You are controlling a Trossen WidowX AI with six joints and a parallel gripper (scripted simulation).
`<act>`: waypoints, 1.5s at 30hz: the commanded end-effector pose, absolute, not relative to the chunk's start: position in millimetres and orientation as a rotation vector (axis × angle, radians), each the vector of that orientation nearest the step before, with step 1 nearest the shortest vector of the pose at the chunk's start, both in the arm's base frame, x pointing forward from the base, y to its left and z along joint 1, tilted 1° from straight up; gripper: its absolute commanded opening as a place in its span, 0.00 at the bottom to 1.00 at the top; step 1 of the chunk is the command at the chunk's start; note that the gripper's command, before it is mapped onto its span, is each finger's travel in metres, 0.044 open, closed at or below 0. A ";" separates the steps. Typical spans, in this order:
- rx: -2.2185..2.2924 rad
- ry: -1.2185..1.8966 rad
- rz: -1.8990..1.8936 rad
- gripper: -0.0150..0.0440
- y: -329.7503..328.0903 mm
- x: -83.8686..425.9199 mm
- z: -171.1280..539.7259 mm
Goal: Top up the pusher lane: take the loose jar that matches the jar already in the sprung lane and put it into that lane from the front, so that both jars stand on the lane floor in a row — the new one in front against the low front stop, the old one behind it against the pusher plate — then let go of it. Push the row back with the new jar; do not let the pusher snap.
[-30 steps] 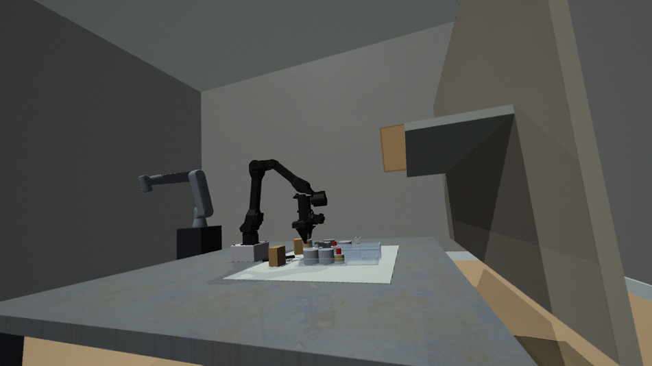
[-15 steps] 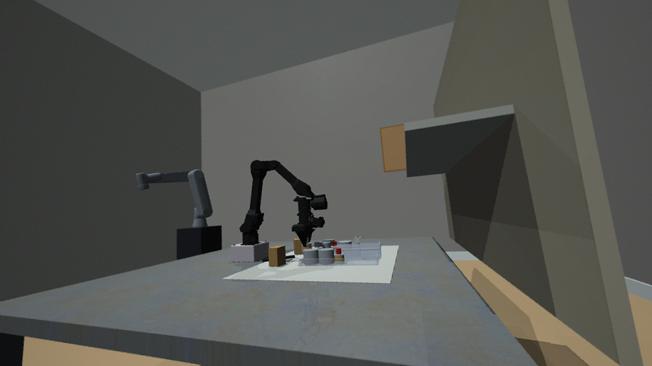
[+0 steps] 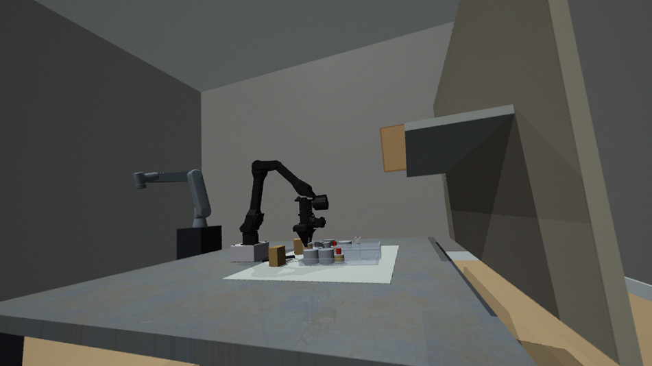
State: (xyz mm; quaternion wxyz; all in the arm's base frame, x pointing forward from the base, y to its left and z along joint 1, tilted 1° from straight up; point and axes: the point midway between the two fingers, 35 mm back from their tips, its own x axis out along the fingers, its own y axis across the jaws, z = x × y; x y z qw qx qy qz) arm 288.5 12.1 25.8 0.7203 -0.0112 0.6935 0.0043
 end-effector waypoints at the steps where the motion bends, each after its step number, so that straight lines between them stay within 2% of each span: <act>1: -0.029 1.527 0.011 0.25 12.0 293.4 26.5; 45: -0.029 1.526 0.011 0.25 12.5 313.0 27.7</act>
